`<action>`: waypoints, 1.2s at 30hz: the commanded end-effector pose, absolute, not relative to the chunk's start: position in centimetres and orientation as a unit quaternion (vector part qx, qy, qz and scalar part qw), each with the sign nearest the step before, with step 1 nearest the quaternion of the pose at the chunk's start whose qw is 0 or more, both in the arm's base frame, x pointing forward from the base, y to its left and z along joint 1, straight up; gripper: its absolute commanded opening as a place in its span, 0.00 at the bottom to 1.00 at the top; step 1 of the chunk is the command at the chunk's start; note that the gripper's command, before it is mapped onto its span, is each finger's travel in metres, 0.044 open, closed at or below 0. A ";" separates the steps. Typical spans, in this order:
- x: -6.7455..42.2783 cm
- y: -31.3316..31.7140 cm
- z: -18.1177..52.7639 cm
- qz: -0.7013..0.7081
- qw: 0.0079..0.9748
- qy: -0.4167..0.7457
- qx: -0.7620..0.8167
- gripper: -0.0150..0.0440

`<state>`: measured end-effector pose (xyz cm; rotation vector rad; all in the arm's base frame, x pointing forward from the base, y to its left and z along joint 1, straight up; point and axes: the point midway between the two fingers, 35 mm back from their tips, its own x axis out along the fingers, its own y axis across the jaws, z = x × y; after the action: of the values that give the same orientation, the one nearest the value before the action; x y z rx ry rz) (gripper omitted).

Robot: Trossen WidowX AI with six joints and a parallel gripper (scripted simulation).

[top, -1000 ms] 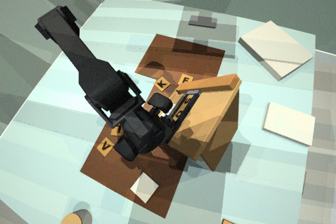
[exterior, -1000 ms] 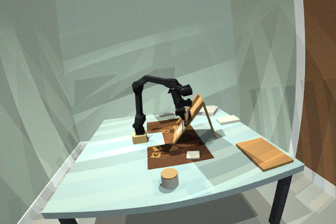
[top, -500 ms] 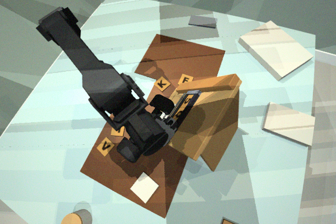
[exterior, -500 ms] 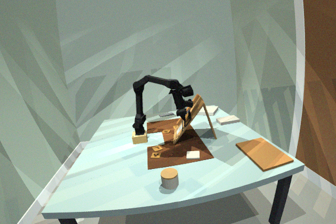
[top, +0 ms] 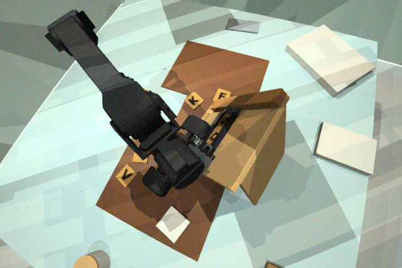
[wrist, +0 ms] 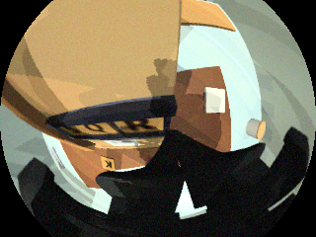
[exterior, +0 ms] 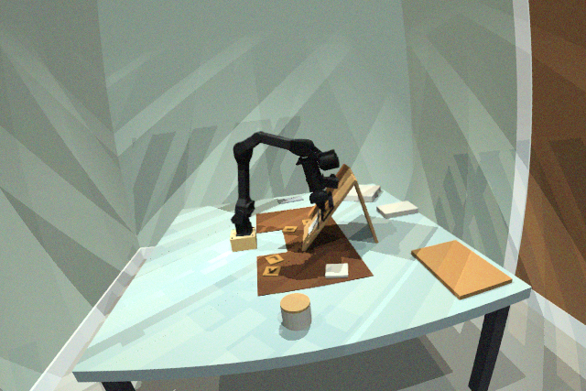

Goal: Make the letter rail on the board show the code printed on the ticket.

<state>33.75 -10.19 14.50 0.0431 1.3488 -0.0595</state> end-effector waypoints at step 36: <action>34.9 -10.1 13.7 -0.029 0.781 0.624 0.020 0.25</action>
<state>34.96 -10.28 13.67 0.0412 1.3482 -0.0581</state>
